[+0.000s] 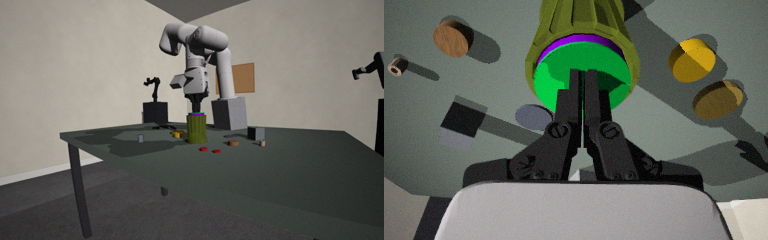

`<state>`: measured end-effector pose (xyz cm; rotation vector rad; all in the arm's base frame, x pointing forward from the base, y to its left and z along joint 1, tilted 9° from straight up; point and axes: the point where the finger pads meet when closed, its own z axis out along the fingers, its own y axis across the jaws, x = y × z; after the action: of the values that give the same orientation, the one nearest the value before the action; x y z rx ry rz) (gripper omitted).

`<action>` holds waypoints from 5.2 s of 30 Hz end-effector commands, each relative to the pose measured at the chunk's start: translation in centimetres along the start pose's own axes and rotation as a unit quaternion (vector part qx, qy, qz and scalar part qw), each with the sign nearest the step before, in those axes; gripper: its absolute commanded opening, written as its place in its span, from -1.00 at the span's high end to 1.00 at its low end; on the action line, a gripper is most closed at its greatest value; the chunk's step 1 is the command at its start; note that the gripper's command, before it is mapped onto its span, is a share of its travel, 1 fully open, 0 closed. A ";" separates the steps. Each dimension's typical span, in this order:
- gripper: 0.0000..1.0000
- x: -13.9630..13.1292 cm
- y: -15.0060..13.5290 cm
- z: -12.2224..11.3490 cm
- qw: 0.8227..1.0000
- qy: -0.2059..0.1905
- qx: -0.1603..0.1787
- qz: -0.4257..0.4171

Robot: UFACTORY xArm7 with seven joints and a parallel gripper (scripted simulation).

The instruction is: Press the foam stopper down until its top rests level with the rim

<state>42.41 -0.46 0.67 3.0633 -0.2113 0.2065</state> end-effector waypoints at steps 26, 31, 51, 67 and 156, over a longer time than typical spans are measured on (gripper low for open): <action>1.00 0.1 0.0 1.2 1.000 0.001 0.000 0.000; 1.00 0.1 0.0 1.3 1.000 0.001 0.000 0.000; 1.00 0.1 0.0 1.4 1.000 0.001 0.000 0.000; 1.00 0.1 0.0 -0.5 1.000 0.001 0.000 0.000; 1.00 0.1 0.0 -0.2 1.000 0.001 0.000 0.000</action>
<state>42.38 -0.46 0.82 3.0632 -0.2115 0.2061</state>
